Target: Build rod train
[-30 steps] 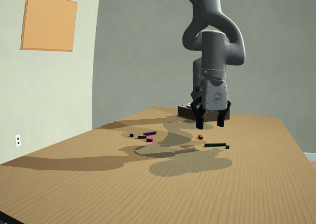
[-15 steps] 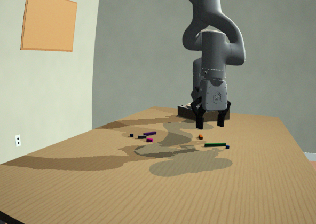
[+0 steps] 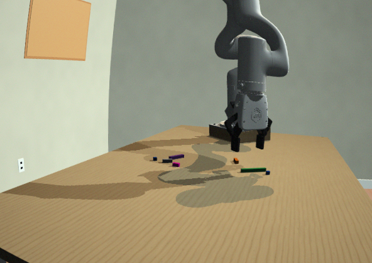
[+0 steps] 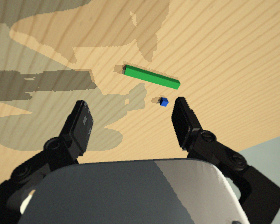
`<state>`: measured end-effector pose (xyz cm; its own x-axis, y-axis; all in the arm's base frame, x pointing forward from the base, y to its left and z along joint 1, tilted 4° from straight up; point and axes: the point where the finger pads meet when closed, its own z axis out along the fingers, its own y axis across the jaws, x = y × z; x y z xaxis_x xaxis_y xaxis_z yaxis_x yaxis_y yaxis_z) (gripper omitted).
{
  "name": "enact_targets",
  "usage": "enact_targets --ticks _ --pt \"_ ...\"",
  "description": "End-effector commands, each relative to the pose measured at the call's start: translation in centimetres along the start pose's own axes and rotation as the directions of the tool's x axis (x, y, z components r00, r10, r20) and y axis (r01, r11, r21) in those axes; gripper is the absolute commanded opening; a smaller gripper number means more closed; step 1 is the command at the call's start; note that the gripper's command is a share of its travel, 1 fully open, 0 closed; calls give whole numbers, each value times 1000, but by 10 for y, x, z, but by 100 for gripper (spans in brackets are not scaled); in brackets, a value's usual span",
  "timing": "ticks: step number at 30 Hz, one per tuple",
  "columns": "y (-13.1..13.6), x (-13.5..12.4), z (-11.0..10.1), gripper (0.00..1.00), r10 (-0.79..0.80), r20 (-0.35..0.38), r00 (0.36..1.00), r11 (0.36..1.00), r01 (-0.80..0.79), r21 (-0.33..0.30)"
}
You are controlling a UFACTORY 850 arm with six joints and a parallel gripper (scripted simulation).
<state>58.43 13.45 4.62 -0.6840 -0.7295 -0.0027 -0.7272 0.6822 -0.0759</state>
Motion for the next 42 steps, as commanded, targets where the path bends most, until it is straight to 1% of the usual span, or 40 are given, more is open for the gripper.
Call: enact_targets --ticks 1,2,4,5,8,11,12,42 --pt "15 -15 -4 100 99 2 995 995 -99 1" --pt "24 -24 -5 100 158 2 987 987 -158 0" --pt "24 -24 -5 100 158 2 987 987 -158 0" --pt "34 -32 -7 100 216 2 976 976 -216 0" --pt "47 -43 -9 100 296 2 955 955 -296 -1" --pt "51 -46 -10 100 316 2 949 949 -316 -1" --pt "51 -46 -10 24 316 2 949 949 -316 -1" --pt "51 -46 -10 24 316 2 949 949 -316 -1"
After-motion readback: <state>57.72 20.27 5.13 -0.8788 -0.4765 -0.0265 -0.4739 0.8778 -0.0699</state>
